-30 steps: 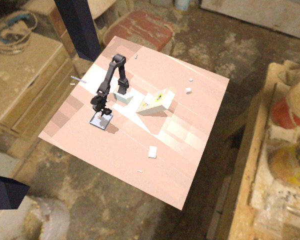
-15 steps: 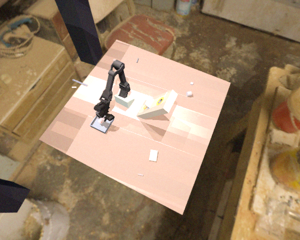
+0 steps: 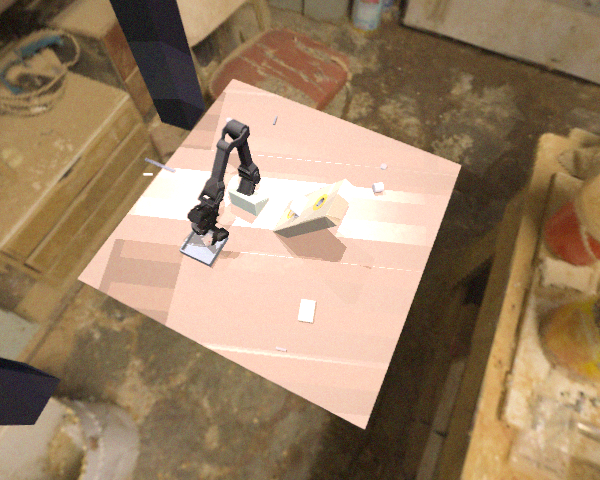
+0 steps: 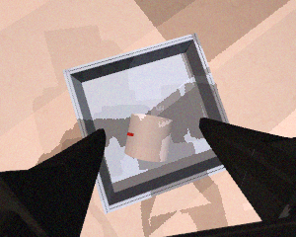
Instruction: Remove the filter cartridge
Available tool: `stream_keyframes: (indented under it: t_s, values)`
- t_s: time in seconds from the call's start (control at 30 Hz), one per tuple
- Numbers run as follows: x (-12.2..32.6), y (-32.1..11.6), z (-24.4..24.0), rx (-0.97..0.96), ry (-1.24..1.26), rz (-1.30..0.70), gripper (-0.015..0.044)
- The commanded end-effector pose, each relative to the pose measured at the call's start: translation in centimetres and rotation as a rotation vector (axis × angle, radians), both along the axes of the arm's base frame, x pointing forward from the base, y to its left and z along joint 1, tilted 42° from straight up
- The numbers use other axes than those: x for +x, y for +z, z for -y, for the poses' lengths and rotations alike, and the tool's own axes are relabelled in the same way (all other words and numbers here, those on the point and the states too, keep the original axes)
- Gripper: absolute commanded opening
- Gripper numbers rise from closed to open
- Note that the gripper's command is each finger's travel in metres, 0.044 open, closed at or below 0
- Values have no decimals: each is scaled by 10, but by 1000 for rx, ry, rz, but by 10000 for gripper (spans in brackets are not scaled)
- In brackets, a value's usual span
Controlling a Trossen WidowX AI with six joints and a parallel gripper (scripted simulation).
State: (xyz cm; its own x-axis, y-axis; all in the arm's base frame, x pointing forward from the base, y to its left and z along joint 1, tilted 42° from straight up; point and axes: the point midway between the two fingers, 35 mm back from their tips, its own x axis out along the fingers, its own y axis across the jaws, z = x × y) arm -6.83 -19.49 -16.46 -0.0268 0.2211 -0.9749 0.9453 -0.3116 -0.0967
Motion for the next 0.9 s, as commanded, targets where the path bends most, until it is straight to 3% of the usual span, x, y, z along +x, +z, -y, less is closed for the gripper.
stream_keyframes:
  t_s: [0.0,0.13,0.87]
  values:
    - [-4,16,18,-8,-1,-2,440]
    - [-9,51,45,-8,-1,-2,440]
    - [-9,41,40,-13,3,-5,440]
